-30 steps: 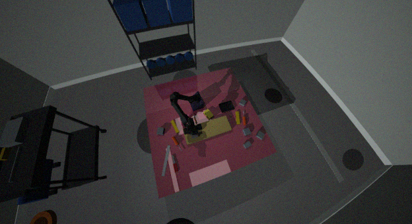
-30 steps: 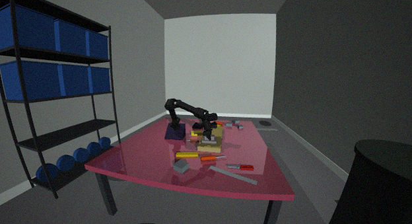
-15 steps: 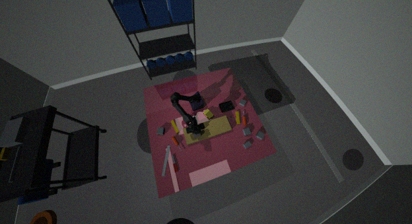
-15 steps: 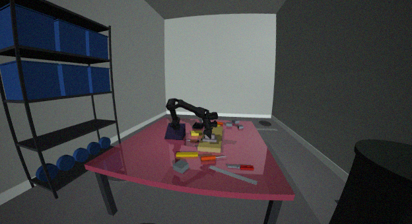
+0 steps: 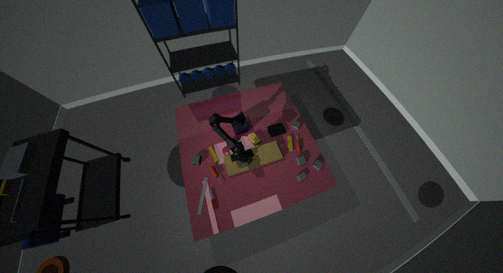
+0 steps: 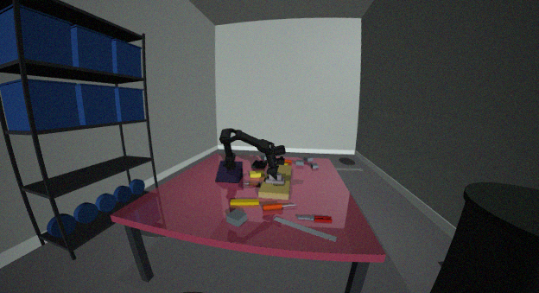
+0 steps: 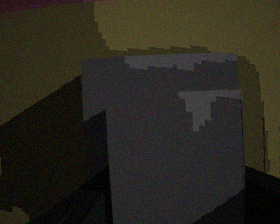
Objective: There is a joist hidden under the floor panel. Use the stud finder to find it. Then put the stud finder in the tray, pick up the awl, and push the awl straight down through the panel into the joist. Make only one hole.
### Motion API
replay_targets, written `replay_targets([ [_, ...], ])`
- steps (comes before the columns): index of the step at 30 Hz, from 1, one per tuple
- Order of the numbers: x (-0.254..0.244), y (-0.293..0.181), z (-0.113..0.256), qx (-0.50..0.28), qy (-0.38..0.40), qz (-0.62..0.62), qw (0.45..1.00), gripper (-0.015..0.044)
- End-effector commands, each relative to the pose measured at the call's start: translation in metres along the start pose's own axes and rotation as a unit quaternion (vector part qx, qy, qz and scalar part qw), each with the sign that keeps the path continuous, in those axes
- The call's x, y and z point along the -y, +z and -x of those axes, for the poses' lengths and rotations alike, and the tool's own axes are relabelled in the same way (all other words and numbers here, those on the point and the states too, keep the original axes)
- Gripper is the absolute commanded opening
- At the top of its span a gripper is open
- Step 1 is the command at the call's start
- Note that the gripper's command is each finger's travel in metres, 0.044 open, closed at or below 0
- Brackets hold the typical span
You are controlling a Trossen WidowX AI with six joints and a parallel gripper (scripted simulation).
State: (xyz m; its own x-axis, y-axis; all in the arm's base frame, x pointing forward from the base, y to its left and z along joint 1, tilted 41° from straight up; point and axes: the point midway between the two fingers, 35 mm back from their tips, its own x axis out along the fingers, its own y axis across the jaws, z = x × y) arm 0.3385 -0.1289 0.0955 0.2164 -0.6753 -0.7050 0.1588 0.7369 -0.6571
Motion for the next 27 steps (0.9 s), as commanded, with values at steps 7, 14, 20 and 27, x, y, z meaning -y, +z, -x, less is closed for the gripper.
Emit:
replay_targets([
  [7,-0.022,-0.001,-0.001,-0.001,0.000,-0.001,1.000,0.0000],
  [14,-0.035,-0.001,-0.001,-0.001,0.001,-0.001,1.000,0.0000],
  [20,-0.046,-0.001,-0.001,-0.001,0.001,-0.001,1.000,0.0000],
  [27,-0.059,-0.002,-0.001,-0.001,0.001,-0.001,1.000,0.0000],
])
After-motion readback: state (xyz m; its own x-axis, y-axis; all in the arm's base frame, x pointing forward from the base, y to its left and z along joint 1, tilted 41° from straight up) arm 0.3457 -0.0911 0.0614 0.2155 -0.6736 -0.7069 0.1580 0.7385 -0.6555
